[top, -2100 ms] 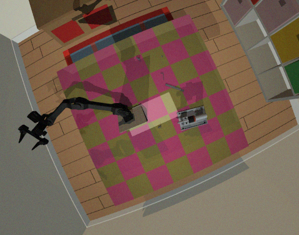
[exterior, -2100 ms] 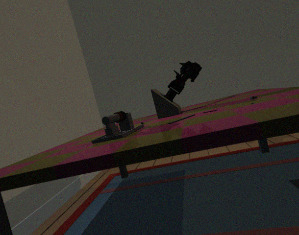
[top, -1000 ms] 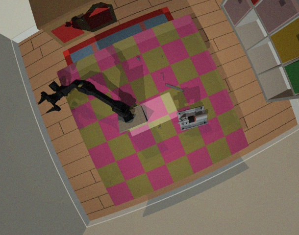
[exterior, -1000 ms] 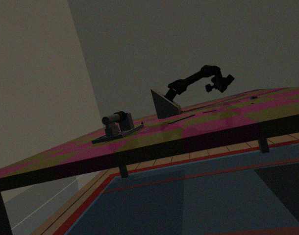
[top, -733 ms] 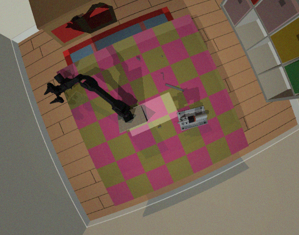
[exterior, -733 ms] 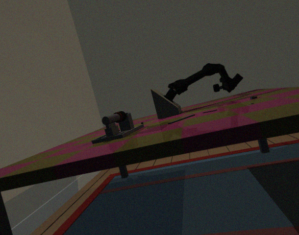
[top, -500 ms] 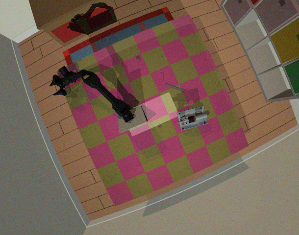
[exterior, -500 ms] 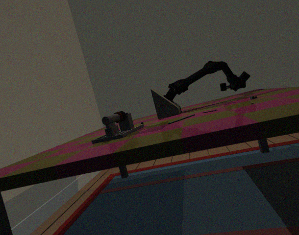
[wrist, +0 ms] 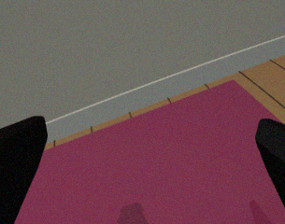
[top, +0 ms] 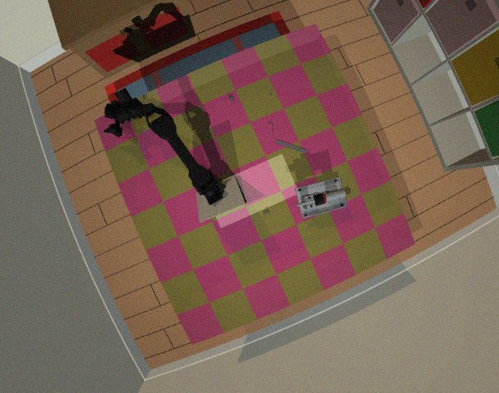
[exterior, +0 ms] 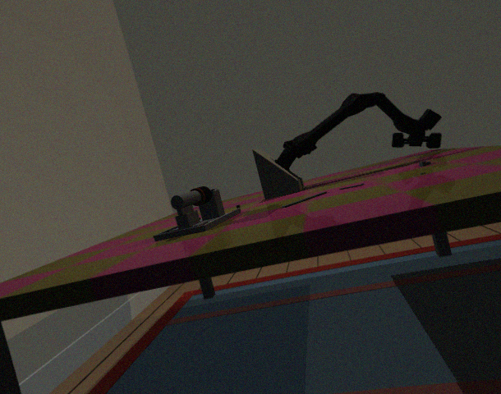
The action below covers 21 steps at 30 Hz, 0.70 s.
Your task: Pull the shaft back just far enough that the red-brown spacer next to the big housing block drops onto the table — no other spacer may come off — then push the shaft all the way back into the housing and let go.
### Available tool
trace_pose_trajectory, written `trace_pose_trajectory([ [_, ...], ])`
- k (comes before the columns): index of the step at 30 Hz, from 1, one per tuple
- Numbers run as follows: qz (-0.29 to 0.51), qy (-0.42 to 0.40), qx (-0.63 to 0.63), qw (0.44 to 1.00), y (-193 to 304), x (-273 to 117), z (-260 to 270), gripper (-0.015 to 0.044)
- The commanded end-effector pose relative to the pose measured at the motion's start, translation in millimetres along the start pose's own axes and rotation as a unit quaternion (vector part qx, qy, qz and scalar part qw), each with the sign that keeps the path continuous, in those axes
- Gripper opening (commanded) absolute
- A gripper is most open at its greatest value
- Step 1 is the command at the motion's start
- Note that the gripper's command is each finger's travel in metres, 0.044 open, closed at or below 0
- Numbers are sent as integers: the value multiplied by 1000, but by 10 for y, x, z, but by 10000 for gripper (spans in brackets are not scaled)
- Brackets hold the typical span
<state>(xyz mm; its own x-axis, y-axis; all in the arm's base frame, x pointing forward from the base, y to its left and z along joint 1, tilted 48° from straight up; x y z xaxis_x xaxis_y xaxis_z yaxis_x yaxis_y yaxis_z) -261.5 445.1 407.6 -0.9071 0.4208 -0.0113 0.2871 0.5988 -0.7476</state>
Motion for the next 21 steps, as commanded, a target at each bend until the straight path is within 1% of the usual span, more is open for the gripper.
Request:
trace_pose_trajectory([
  [1,31,45,29,998,61,-310,-234,440],
  [11,110,191,58,974,247,-1227,-878,440],
  [21,185,341,71,919,394,-2316,-1352,440],
])
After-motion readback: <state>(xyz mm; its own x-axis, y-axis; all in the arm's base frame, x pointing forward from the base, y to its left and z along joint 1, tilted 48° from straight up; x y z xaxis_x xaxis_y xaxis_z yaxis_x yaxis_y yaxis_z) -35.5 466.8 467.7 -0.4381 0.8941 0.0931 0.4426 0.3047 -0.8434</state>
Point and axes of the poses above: the point midway between the two fingers, 35 mm back from their tips, its own x axis out along the fingers, its own z axis across the jaws, y = z × x, the point moved 2 cm from there along -x, back along the fingers, and after that the axes turned 9 degrees about -x, right-handed, at the moved point
